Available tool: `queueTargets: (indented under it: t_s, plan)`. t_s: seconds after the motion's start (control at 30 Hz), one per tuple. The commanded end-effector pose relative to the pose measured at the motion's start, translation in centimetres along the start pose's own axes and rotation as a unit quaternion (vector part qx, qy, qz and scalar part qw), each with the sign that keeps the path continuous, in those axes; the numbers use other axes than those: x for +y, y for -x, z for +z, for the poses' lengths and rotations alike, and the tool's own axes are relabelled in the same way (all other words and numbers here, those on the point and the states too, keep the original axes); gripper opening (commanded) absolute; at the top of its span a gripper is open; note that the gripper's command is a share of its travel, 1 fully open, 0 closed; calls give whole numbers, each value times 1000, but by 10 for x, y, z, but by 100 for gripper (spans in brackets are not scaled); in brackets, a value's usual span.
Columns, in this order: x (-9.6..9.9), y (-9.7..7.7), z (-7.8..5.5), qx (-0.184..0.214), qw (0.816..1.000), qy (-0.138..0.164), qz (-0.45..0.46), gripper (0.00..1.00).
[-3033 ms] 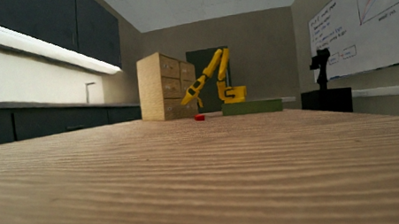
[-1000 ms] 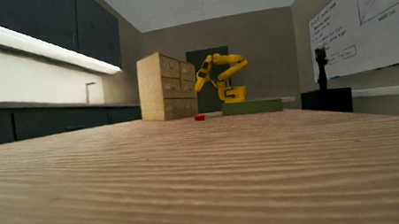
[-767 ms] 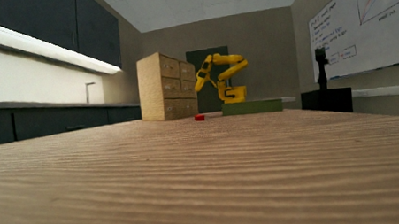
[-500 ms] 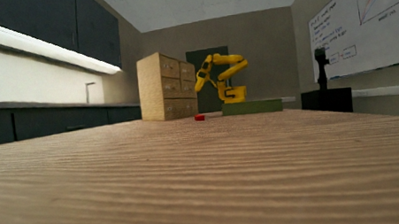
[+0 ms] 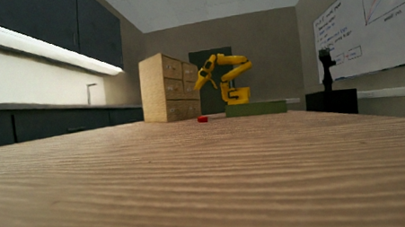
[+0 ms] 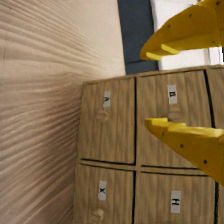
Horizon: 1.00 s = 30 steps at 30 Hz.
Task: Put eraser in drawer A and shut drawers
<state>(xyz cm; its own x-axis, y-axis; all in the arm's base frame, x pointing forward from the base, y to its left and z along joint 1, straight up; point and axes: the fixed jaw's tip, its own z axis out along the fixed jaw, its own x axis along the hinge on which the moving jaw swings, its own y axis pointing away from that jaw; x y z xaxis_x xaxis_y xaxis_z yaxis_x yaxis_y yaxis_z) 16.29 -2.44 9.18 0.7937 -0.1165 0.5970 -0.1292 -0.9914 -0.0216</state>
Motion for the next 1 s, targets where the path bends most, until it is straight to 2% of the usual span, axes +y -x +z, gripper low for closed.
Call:
queueTargets:
  t_s: [0.0,0.1,0.33,0.6,0.67,0.97]
  plan:
    - [-1,-9,-2,27,1000,-3,-3,21]
    - [-1,-9,-2,27,1000,-3,-3,21]
    - [0,-7,-2,27,996,-4,85,21]
    - [0,-6,-2,26,983,-4,184,21]
    - [0,-6,-2,26,983,-4,184,21]
    - [1,-4,-2,26,956,-5,293,21]
